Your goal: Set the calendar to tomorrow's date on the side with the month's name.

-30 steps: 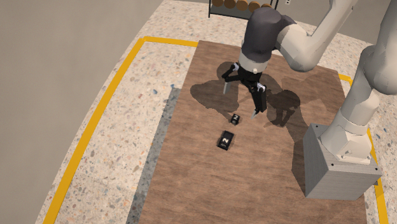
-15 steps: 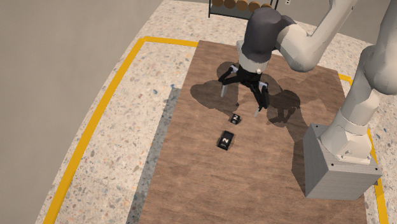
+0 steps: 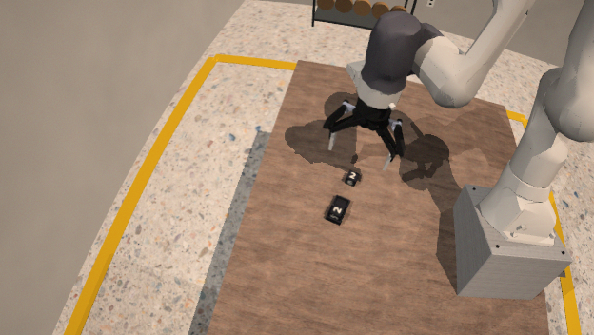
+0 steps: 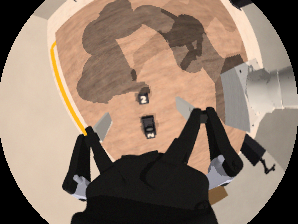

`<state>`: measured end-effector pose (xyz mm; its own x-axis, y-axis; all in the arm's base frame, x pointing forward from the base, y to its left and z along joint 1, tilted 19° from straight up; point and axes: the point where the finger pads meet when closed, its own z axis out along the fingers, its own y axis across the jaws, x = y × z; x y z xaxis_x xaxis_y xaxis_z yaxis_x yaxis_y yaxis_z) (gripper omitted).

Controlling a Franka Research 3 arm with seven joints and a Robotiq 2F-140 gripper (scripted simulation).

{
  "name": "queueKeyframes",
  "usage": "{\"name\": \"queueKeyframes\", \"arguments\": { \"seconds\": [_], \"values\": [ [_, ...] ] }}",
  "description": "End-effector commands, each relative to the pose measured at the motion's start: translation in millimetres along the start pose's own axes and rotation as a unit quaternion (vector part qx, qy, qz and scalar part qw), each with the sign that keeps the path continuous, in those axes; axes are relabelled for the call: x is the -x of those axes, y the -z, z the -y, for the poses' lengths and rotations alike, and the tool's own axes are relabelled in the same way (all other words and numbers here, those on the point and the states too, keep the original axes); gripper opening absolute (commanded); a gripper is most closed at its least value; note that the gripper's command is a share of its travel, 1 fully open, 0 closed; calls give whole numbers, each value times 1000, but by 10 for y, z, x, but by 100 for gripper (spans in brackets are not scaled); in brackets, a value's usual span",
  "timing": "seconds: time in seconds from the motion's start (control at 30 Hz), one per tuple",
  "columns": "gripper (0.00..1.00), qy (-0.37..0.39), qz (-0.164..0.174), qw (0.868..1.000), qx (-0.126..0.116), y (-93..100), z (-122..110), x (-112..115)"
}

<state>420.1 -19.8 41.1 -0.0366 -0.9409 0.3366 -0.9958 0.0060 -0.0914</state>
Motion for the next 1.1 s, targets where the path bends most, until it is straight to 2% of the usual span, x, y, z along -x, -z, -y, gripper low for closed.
{"name": "queueKeyframes", "arguments": {
  "seconds": [0.0, 0.47, 0.97, 1.03, 1.07],
  "values": [
    [100, 86, 8, 996, 6, -7, -6, 6],
    [100, 181, 9, 983, 5, -11, -6, 6],
    [100, 310, 10, 951, 4, -16, -7, 6],
    [100, 310, 10, 951, 4, -16, -7, 6],
    [100, 331, 10, 944, 4, -17, -7, 6]
  ]
}}
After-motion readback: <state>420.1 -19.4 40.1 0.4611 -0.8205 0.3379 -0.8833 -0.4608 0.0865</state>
